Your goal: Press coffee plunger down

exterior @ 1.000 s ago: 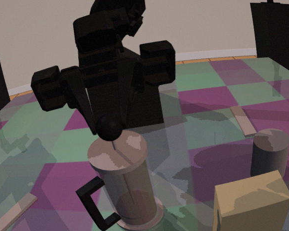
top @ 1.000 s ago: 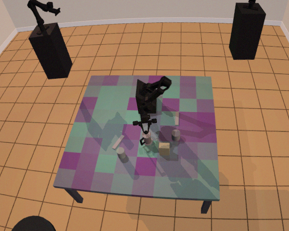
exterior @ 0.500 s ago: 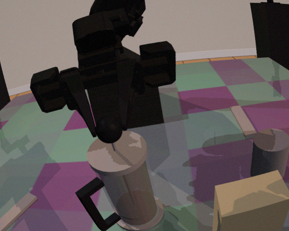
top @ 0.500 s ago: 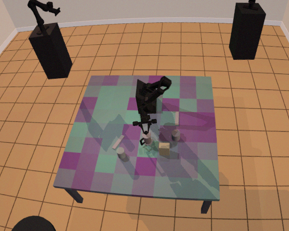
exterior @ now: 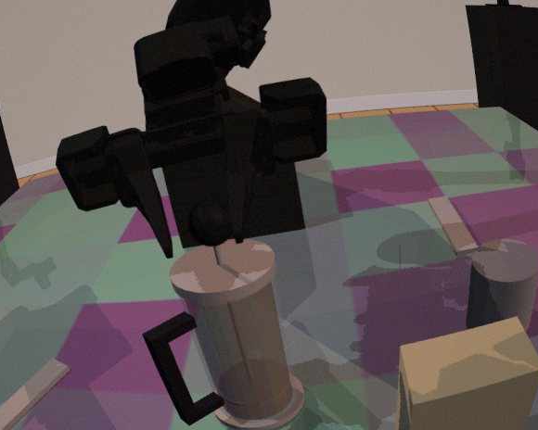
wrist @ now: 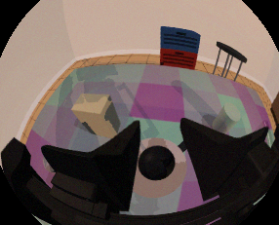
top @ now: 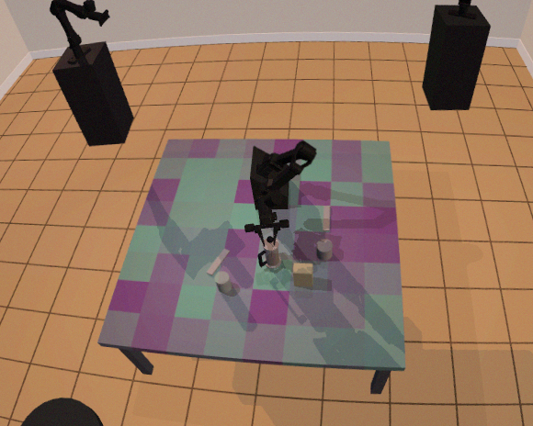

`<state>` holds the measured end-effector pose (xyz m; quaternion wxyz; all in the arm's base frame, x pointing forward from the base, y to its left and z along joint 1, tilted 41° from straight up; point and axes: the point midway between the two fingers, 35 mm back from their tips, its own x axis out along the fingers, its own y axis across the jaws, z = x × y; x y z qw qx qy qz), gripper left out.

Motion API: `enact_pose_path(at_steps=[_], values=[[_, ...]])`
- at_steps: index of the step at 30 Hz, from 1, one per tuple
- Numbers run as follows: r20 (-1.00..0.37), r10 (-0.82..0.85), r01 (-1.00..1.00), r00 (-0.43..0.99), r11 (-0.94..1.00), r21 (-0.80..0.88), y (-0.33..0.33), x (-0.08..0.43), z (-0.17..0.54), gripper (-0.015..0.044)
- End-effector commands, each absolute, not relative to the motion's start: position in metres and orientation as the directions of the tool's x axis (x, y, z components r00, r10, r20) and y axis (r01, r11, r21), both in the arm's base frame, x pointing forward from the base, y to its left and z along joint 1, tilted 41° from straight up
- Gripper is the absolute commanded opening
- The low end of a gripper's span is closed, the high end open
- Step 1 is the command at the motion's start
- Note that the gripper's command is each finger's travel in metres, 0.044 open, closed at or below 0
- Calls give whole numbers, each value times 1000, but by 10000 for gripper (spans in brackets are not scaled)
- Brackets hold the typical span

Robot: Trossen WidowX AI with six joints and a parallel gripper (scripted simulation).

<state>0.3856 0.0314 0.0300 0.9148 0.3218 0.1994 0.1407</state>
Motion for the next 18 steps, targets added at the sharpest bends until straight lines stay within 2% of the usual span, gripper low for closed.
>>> enact_pose_path(at_steps=[1,7,18], values=[[-276,384,-127,881,754,644,31,385,30,276],[-276,384,-127,881,754,644,31,385,30,434],[-287,387,-125,876,757,642,2,374,62,440]])
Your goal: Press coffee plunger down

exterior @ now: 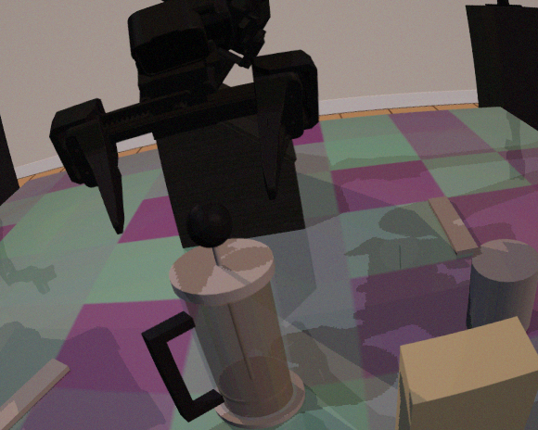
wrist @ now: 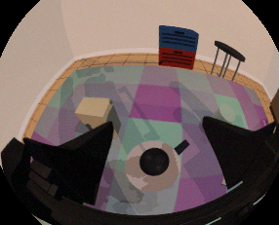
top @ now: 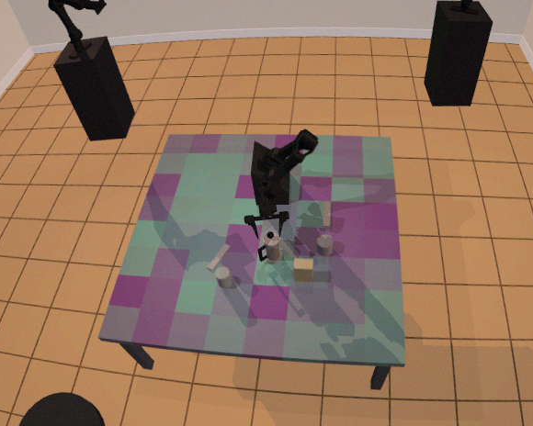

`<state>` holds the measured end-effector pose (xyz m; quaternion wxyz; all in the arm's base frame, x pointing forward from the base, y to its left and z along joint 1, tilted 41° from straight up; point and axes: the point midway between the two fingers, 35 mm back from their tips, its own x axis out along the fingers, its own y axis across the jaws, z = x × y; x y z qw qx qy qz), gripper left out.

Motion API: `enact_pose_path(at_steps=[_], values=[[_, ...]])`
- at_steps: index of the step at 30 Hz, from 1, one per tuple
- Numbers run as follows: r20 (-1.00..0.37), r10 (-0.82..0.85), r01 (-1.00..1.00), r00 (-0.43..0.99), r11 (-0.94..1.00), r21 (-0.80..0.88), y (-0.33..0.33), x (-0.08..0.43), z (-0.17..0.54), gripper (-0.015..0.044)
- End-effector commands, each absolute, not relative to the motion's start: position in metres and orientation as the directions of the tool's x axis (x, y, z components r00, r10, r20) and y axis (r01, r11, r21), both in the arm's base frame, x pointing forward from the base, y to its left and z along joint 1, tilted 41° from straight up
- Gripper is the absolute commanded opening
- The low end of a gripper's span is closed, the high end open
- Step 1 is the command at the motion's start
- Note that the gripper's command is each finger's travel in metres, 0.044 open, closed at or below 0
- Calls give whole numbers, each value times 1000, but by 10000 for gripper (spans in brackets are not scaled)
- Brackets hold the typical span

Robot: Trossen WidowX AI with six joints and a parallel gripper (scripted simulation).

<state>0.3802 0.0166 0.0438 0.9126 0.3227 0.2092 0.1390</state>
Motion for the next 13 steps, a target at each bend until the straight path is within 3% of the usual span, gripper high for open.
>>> enact_pose_path(at_steps=[1,13], values=[[-287,388,-125,876,756,642,-3,370,68,440],[-286,392,-126,874,753,646,-19,354,87,440]])
